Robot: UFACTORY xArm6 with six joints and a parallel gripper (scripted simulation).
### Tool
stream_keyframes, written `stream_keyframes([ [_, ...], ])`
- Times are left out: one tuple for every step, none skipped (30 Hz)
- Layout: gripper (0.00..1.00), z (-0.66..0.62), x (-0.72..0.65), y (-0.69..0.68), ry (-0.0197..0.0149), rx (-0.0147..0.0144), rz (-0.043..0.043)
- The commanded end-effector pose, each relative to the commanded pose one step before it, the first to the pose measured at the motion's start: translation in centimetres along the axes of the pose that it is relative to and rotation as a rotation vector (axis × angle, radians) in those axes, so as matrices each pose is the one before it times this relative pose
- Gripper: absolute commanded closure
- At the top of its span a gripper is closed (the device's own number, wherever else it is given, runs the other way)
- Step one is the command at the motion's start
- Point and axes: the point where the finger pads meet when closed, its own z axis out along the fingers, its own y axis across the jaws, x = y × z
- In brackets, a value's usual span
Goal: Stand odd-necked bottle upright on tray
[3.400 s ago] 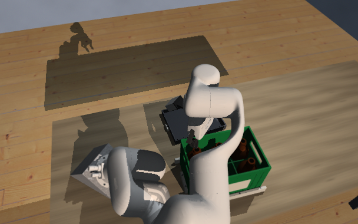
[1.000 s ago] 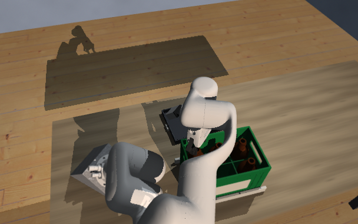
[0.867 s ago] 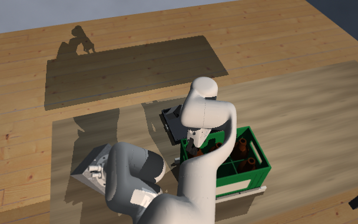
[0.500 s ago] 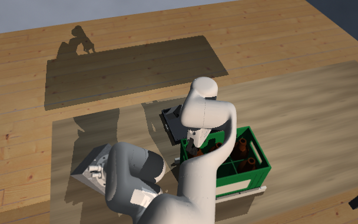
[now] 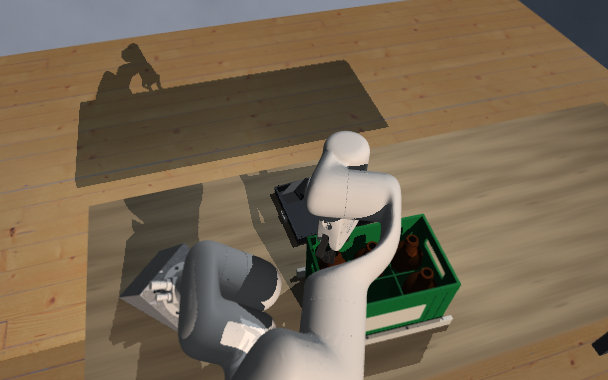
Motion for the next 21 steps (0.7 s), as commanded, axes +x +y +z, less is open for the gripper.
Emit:
stream_keyframes([
  [0.35, 0.101, -0.025, 0.039, 0.00072, -0.00143, 0.00092],
  [0.35, 0.068, 0.000, 0.000, 0.00000, 0.00000, 0.00000],
  [0.35, 0.075, 0.000, 0.000, -0.00001, 0.00000, -0.00001],
  [0.35, 0.080, 0.000, 0.000, 0.00001, 0.00000, 0.00001],
  [0.35, 0.000, 0.000, 0.000, 0.00000, 0.00000, 0.00000],
  [0.35, 0.000, 0.000, 0.000, 0.00000, 0.00000, 0.00000],
  [0.35, 0.087, 0.000, 0.000, 0.00000, 0.00000, 0.00000],
  [0.35, 0.093, 0.000, 0.000, 0.00000, 0.00000, 0.00000],
  [0.35, 0.099, 0.000, 0.000, 0.00000, 0.00000, 0.00000],
  [0.35, 0.105, 0.000, 0.000, -0.00001, 0.00000, -0.00001],
  [0.35, 0.109, 0.000, 0.001, 0.00001, 0.00000, 0.00001],
  [0.35, 0.113, 0.000, 0.000, 0.00000, 0.00000, 0.00000],
  [0.35, 0.118, 0.000, 0.000, 0.00000, 0.00000, 0.00000],
  [0.35, 0.122, 0.000, -0.001, -0.00001, 0.00000, -0.00001],
  [0.35, 0.123, 0.000, 0.001, 0.00001, 0.00000, 0.00001],
  [0.35, 0.126, 0.000, 0.000, 0.00000, 0.00000, 0.00000],
  [0.35, 0.128, 0.000, 0.000, -0.00001, 0.00000, -0.00001],
  [0.35, 0.129, 0.000, 0.000, 0.00000, 0.00000, 0.00000],
  [0.35, 0.129, 0.000, 0.000, 0.00001, 0.00000, 0.00001],
  [0.35, 0.129, 0.000, 0.000, 0.00000, 0.00000, 0.00000],
  [0.35, 0.129, 0.000, -0.001, -0.00001, 0.00000, -0.00001],
])
